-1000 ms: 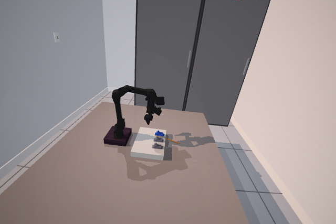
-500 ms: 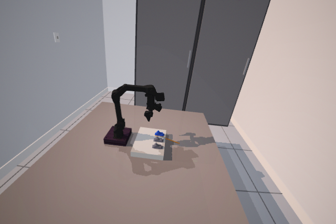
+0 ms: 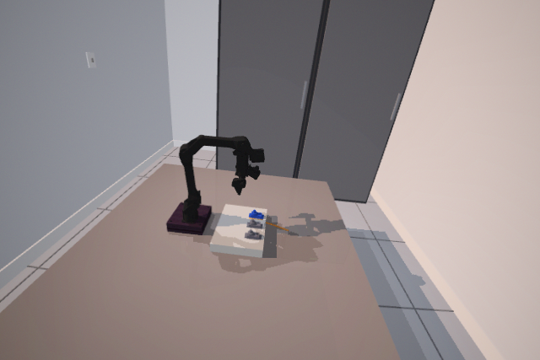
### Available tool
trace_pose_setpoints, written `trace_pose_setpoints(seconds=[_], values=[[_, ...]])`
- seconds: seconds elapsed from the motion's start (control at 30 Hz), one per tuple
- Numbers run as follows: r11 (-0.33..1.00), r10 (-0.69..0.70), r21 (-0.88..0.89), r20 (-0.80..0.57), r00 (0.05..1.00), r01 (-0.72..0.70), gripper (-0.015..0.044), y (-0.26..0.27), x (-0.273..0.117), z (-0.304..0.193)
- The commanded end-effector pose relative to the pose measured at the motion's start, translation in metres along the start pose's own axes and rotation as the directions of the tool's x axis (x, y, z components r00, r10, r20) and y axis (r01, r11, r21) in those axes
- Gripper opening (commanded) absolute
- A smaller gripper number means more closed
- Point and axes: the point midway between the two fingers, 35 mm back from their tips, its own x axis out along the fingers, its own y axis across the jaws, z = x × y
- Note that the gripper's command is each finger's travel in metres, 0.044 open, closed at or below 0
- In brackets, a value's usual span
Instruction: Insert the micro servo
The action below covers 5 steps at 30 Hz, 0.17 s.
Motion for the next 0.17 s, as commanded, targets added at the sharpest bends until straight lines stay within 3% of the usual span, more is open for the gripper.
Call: trace_pose_setpoints(seconds=[0.0,0.13], values=[[1.0,0.0,-0.002,0.0,1.0,0.0,0.044,-0.0002,-0.0005,-0.0001],[1.0,0.0,-0.002,0.0,1.0,0.0,0.044,-0.0002,-0.0005,-0.0001]])
